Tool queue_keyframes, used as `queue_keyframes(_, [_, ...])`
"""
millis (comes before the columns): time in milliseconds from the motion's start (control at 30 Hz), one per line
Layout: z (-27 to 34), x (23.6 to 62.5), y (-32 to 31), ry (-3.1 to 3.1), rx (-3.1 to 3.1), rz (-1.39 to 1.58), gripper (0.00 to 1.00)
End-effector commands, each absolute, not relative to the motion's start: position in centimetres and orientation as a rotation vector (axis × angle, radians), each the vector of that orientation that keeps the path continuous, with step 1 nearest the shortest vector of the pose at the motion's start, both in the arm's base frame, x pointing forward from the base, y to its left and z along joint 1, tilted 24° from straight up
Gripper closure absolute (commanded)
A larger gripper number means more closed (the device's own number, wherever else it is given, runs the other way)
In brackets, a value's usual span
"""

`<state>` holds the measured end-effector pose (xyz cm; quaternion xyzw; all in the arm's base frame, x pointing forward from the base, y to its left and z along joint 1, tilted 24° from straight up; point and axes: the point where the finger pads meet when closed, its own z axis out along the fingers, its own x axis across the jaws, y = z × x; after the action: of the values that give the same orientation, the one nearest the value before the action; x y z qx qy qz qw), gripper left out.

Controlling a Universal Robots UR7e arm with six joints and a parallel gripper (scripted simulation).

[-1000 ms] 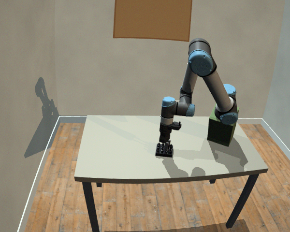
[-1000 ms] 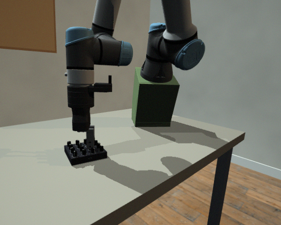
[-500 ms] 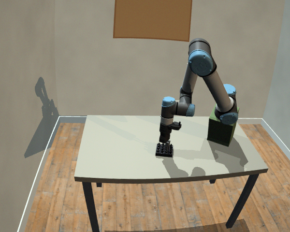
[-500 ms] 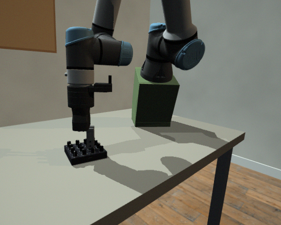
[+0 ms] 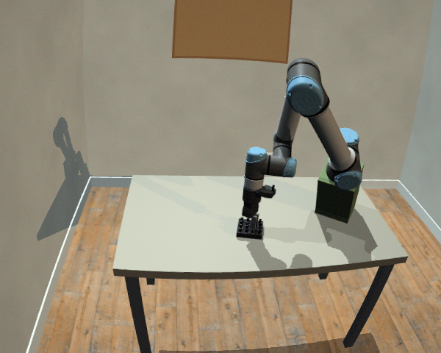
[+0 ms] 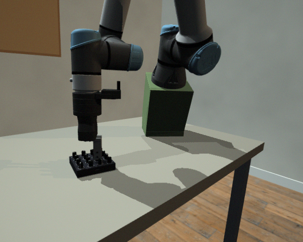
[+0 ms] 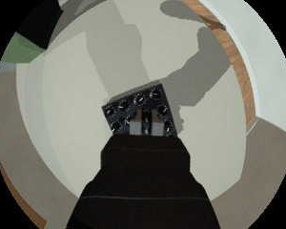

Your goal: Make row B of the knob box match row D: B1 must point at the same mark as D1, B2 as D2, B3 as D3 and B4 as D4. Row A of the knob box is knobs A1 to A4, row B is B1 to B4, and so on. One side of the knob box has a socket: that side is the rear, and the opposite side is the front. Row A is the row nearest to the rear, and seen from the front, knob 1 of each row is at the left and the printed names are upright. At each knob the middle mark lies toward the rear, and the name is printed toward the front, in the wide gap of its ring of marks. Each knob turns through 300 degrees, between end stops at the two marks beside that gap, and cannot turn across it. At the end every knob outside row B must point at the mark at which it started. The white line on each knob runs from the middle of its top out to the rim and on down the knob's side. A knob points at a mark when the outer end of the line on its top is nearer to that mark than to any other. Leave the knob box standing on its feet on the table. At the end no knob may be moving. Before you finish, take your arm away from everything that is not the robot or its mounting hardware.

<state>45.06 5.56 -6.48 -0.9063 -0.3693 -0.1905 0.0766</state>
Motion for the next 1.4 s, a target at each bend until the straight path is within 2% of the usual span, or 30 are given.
queue_keyframes(0, [-6.4,45.27,5.49,-1.109,-2.718,-0.576,0.7])
queue_keyframes(667, [-6.52,45.03,5.5,-0.963,-2.753,-0.556,0.7])
queue_keyframes(1367, [-6.53,45.0,5.53,-0.394,-2.831,-0.483,0.7])
